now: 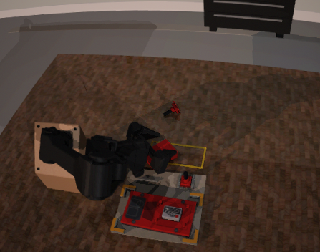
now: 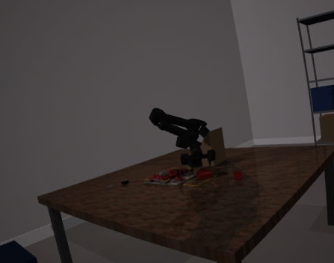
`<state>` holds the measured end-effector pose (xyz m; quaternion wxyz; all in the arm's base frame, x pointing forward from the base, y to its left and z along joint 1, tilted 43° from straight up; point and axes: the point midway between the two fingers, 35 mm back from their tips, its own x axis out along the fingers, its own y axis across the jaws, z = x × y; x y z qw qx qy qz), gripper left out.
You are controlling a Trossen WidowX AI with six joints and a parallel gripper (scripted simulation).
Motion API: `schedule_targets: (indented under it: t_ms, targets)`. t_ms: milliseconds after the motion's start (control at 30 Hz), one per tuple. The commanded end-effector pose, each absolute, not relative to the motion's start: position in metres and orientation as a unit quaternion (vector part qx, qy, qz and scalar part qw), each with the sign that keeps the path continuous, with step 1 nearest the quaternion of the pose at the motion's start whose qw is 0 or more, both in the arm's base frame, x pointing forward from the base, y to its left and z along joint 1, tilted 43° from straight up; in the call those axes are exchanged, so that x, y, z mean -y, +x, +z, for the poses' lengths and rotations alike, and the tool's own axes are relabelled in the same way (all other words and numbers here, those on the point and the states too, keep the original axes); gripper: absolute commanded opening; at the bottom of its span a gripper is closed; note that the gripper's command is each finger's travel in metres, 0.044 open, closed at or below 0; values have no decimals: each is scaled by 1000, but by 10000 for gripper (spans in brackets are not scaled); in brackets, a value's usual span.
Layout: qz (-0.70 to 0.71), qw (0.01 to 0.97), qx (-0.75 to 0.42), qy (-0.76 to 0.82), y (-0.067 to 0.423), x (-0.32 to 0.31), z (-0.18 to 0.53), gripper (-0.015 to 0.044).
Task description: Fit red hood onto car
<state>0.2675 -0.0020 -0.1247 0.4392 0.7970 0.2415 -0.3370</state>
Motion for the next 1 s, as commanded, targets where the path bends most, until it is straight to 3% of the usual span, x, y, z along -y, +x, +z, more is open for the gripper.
schedule_targets:
  t_ms: [0, 533, 933, 967]
  targets:
    - [-345, 436, -242, 795, 265, 0, -107, 440]
    - [-372, 423, -252, 787, 224, -13, -47, 440]
    - [-361, 426, -251, 790, 238, -12, -53, 440]
    - [-361, 426, -251, 790, 238, -12, -53, 414]
